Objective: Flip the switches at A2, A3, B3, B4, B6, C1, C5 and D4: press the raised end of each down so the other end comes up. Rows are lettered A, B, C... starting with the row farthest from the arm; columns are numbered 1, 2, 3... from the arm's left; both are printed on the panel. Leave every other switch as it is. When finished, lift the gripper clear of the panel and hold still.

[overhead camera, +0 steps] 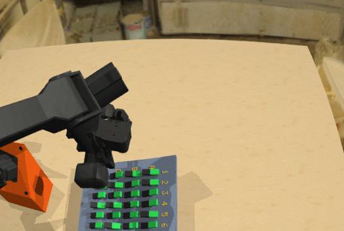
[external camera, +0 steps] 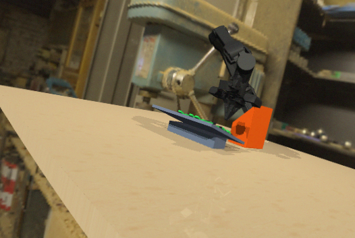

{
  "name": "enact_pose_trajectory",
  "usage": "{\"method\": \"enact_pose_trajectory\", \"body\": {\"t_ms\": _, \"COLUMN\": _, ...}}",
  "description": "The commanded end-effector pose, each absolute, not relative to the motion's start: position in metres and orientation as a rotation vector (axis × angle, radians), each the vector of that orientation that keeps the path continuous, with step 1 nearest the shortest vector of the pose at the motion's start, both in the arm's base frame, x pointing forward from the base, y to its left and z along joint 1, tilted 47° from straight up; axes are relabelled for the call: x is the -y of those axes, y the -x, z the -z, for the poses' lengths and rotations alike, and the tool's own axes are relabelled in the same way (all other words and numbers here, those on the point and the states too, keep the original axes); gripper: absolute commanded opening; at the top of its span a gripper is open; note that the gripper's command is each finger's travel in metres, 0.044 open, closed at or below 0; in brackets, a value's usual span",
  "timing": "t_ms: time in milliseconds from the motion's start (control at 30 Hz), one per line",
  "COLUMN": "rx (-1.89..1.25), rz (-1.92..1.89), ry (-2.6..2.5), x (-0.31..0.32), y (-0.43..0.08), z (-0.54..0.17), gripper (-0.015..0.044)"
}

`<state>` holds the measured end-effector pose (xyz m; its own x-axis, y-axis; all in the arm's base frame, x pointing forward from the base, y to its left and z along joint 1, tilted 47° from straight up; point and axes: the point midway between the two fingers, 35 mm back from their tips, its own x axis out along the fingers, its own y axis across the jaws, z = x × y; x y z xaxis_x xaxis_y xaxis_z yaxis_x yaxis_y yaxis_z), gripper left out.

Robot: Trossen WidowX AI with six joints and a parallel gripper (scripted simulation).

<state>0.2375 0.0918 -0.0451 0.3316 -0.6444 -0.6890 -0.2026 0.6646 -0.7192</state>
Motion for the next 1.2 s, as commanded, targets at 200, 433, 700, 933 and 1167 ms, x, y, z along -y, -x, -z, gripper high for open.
{"method": "enact_pose_trajectory", "body": {"t_ms": 200, "rx": -1.228, "rz": 0.335, "ry": 0.846, "x": -0.083, "y": -0.242, "z": 0.055, "gripper": 0.0000}}
{"method": "enact_pose_trajectory", "body": {"t_ms": 433, "rx": -1.228, "rz": 0.335, "ry": 0.846, "x": -0.077, "y": -0.246, "z": 0.061, "gripper": 0.0000}}
{"method": "enact_pose_trajectory", "body": {"t_ms": 700, "rx": -1.228, "rz": 0.335, "ry": 0.846, "x": -0.075, "y": -0.247, "z": 0.064, "gripper": 0.0000}}
{"method": "enact_pose_trajectory", "body": {"t_ms": 933, "rx": -1.228, "rz": 0.335, "ry": 0.846, "x": -0.075, "y": -0.247, "z": 0.064, "gripper": 0.0000}}
{"method": "enact_pose_trajectory", "body": {"t_ms": 1167, "rx": -1.228, "rz": 0.335, "ry": 0.846, "x": -0.075, "y": -0.247, "z": 0.064, "gripper": 0.0000}}
